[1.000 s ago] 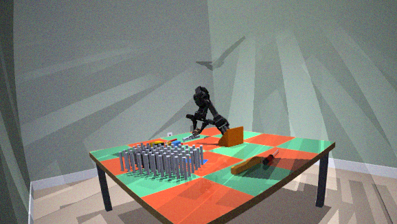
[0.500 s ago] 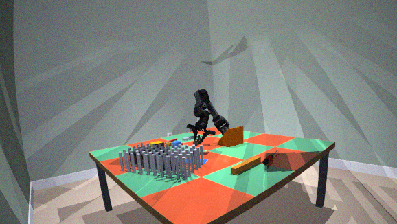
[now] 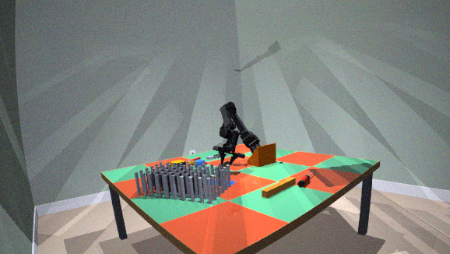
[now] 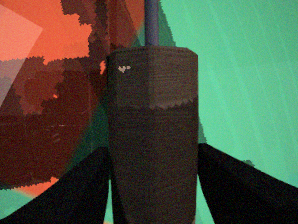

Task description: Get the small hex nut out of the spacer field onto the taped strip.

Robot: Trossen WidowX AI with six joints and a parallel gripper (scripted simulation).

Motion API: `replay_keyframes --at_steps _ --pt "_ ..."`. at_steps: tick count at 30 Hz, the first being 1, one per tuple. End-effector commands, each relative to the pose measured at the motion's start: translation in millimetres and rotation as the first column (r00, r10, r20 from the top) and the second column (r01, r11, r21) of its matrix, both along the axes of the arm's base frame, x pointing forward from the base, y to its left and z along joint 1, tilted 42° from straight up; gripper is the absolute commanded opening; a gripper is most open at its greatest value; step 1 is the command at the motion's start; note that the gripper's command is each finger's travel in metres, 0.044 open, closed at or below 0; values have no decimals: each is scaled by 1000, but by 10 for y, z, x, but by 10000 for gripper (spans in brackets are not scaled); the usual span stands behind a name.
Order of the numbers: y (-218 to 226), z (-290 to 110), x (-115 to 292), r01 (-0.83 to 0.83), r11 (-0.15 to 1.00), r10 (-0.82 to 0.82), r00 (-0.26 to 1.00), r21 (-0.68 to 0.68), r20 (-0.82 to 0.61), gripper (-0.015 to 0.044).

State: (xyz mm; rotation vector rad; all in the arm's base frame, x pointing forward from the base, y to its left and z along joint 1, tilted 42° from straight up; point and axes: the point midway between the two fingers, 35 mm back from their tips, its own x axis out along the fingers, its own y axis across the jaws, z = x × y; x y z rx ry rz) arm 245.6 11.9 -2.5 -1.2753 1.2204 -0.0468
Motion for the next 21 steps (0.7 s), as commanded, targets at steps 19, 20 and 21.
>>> replay_keyframes --at_steps 19,20,21 --pt "56 -35 106 -4 1000 4 1000 -4 4 0" --pt "59 -37 110 -3 1000 4 1000 -4 4 0" --pt "62 -39 115 -3 1000 3 1000 -4 4 0"
